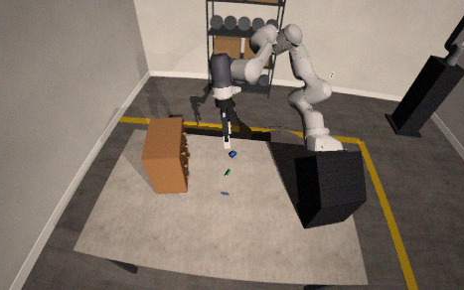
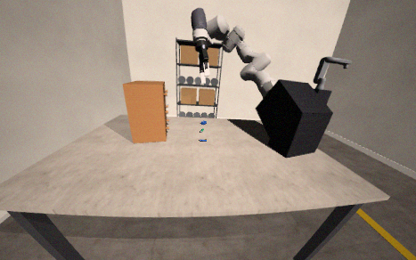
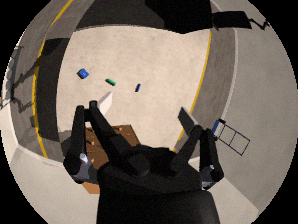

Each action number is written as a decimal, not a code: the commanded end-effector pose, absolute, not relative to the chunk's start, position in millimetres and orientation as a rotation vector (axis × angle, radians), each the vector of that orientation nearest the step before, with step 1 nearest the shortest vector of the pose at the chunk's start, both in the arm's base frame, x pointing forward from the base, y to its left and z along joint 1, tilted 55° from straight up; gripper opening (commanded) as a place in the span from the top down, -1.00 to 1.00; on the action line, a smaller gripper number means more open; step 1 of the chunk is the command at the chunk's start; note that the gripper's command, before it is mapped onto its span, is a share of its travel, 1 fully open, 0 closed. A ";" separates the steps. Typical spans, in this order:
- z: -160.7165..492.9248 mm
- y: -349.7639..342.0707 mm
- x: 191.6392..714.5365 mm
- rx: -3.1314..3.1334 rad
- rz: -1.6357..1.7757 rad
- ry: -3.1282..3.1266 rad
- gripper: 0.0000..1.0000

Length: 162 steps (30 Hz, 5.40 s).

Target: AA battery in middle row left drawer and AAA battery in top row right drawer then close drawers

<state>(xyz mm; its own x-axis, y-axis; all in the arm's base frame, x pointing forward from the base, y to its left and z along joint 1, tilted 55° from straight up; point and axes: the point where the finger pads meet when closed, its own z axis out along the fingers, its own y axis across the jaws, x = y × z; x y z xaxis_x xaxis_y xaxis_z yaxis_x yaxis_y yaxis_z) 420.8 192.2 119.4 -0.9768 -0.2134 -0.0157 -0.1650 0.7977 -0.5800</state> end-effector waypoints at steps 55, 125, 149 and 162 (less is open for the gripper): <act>150.0 211.8 403.3 -0.198 -1.255 2.554 -1.00; 120.5 172.1 425.1 -2.460 -1.503 2.096 -1.00; 112.3 161.6 429.5 -3.094 -1.389 1.594 -1.00; 107.1 155.0 432.0 -3.426 -1.265 1.202 -1.00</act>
<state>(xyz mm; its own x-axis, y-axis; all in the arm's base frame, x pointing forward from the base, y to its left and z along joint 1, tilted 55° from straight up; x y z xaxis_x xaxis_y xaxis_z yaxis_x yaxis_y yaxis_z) 431.3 155.1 109.2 0.5202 -0.3671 0.7711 -0.7952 -0.5374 0.2807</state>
